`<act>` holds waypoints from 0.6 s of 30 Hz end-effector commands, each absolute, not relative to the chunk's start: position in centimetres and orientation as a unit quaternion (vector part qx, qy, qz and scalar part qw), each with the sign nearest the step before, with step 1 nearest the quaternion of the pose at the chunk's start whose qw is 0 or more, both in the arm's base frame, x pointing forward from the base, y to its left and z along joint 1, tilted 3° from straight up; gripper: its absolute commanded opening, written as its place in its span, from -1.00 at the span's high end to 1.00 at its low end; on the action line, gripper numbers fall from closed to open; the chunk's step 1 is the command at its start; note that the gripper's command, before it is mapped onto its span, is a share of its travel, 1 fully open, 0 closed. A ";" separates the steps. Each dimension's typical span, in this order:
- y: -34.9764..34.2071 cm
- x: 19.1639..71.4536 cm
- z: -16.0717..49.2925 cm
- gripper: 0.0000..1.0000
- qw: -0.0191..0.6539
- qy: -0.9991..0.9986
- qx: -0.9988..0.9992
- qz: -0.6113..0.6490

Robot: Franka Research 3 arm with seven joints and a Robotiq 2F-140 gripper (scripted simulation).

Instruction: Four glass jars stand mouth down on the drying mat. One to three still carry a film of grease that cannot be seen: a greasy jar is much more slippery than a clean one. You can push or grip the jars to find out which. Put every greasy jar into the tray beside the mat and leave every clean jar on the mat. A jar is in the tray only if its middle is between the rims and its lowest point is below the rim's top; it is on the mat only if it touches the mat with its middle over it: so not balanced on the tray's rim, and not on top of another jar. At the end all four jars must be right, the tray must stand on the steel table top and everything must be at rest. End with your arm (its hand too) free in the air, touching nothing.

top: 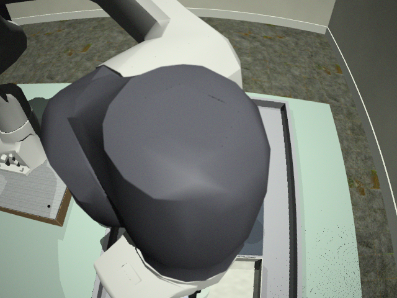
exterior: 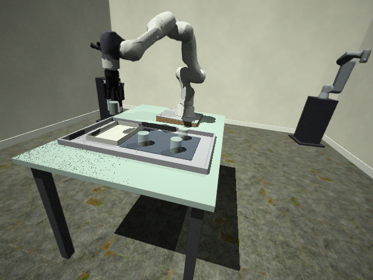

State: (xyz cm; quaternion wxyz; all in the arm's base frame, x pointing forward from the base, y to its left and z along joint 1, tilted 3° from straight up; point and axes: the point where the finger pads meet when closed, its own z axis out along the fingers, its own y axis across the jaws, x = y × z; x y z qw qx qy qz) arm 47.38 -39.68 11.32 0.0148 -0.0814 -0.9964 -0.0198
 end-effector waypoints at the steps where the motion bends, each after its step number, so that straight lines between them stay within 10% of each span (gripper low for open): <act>1: -39.6 47.4 11.3 1.00 0.016 -0.997 -0.070 -0.024; 18: -39.4 47.3 7.7 1.00 0.016 -0.997 -0.070 -0.024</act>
